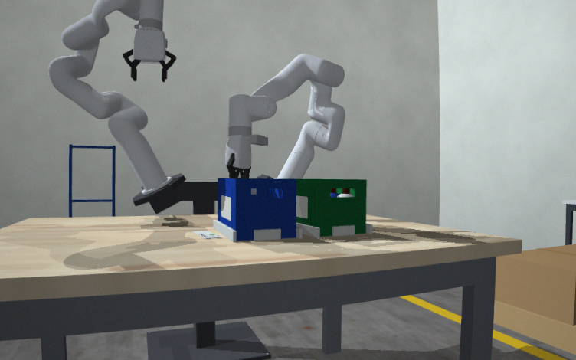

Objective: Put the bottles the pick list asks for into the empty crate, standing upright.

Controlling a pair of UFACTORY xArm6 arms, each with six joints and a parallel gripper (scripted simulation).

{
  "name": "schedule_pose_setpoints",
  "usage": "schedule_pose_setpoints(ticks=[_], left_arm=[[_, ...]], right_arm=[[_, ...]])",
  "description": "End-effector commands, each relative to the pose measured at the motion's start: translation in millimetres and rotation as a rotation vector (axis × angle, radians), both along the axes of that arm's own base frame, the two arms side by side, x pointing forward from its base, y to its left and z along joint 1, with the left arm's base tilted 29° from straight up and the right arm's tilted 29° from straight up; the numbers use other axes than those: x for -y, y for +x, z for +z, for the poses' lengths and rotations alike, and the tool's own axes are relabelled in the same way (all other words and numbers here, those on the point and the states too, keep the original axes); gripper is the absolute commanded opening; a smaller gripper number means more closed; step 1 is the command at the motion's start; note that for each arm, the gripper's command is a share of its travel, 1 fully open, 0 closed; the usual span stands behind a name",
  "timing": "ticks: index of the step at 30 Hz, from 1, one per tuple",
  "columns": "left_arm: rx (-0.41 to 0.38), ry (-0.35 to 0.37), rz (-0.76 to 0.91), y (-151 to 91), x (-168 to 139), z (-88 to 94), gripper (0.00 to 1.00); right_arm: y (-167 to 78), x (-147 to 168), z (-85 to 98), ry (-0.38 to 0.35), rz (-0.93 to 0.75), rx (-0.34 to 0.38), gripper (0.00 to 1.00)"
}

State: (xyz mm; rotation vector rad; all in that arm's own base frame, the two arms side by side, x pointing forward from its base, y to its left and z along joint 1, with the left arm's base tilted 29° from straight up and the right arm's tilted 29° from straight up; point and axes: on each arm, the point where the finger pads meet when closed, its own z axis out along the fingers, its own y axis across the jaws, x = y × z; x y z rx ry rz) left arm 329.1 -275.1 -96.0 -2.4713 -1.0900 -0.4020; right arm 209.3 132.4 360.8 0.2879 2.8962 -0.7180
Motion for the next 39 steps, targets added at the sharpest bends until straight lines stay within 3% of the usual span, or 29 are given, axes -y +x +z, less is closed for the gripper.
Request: schedule_pose_setpoints(ticks=[1, 4, 39], left_arm=[[0.003, -0.004, -0.001, 1, 2, 1.3, 0.65], [0.003, -0.004, -0.001, 1, 2, 1.3, 0.65], [0.003, -0.004, -0.001, -7, 41, 73.8, 0.65]], right_arm=[[0, 0, 0.7, 0.002, 0.000, 0.001, 1.00], [0, 0, 0.7, 0.002, 0.000, 0.001, 1.00], [0, 0, 0.7, 0.002, 0.000, 0.001, 1.00]])
